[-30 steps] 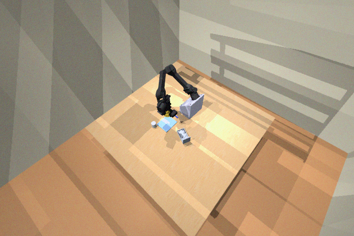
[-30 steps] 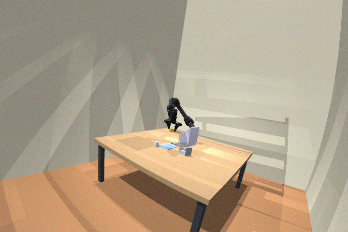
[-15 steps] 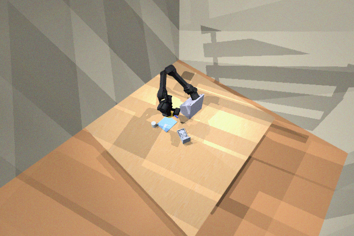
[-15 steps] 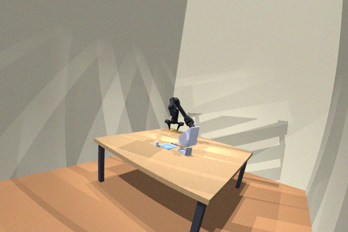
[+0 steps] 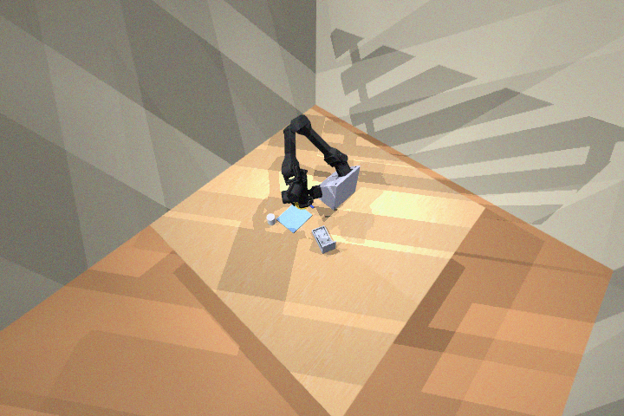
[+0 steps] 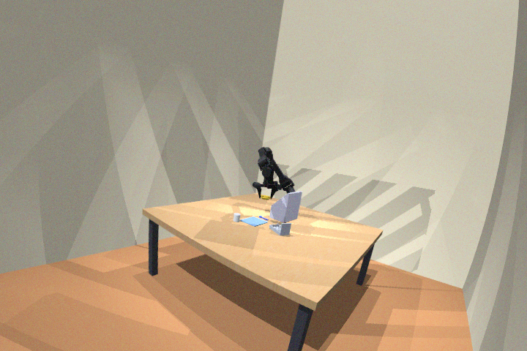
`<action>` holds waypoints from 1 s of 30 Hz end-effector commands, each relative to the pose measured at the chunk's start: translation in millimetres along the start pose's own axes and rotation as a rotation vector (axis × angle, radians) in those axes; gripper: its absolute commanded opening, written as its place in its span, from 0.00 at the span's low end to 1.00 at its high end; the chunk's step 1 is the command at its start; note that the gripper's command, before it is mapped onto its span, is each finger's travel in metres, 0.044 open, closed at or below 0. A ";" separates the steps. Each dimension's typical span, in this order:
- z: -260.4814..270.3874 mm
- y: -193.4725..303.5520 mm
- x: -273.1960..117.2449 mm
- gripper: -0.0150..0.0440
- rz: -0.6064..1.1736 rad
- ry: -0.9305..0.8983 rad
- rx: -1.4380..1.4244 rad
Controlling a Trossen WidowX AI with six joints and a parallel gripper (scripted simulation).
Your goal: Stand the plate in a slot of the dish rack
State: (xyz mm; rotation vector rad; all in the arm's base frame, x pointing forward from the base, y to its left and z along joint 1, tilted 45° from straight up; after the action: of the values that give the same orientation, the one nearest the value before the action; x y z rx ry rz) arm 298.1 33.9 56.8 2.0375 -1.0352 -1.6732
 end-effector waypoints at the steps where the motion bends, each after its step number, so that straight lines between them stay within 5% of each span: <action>1: 7.1 -5.9 1.0 0.25 -0.002 -0.006 -0.166; 30: 38.8 -34.4 1.8 0.25 -0.004 -0.006 -1.172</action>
State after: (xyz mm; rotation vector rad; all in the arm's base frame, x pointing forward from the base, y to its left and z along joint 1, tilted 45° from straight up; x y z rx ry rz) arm 278.1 61.5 28.0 1.3146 -0.0551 -1.6688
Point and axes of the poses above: the point midway between the two fingers, 35 mm back from their tips, its own x axis out along the fingers, its own z axis across the jaws, y = z × x, the point moved 2 cm from there along -x, back along the fingers, and after that the axes turned 13 degrees about -x, right-handed, at the moved point
